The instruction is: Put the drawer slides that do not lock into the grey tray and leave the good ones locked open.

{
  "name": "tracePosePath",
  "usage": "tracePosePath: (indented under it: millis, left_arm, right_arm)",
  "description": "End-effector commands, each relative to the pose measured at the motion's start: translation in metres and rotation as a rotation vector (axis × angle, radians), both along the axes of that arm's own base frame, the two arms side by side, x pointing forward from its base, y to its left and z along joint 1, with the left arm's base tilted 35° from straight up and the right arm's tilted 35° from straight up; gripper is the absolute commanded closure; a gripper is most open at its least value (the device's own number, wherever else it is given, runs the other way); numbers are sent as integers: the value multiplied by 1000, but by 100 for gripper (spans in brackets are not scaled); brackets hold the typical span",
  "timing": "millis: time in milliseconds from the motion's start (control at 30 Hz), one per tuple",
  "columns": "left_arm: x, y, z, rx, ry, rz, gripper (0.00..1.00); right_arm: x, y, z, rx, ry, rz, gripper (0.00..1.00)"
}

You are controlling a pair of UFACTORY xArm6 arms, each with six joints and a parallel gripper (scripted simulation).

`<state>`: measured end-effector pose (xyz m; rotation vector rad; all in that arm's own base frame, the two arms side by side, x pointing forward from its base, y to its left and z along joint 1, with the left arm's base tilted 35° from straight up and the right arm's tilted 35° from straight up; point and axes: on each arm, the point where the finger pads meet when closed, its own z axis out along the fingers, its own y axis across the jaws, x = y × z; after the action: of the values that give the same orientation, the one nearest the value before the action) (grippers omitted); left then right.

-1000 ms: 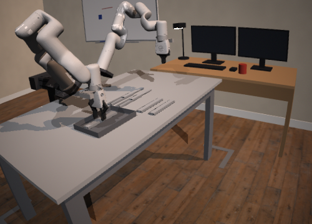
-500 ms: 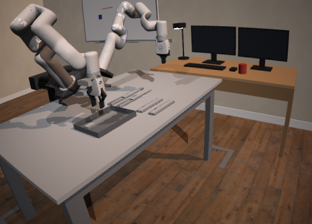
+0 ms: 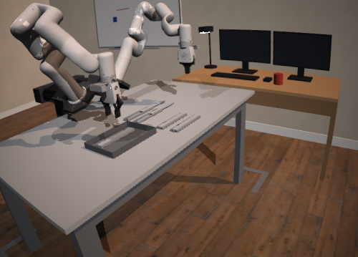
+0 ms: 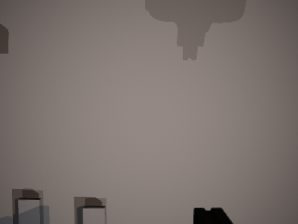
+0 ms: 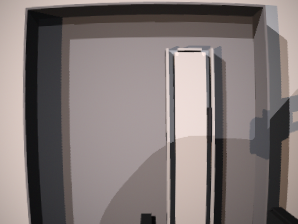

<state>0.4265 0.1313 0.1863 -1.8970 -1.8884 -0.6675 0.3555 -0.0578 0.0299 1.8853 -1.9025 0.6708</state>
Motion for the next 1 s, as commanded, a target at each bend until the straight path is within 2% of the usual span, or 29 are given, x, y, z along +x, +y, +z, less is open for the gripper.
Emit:
tracePosePath:
  millis: [0,167,367,433,767,900,967]
  left_arm:
    - [6,-9,-10,0,-3,-2,100]
    - [19,-30,-37,0,-3,-2,100]
    - [40,-65,-83,0,-3,-2,100]
    - [40,-65,-83,0,-3,-2,100]
    - [75,-123,-159,-1,-3,-2,100]
    - [84,-139,-178,-1,-3,-2,100]
    - [86,-141,-182,-1,-3,-2,100]
  right_arm:
    - [7,10,-5,1,-3,1,33]
    - [21,33,-20,1,-4,1,33]
    - [46,72,-46,1,-4,1,33]
    - [46,72,-46,1,-4,1,33]
    - [92,145,-93,2,-4,1,33]
    - [108,170,-110,2,-4,1,33]
    - [111,175,-113,2,-4,1,33]
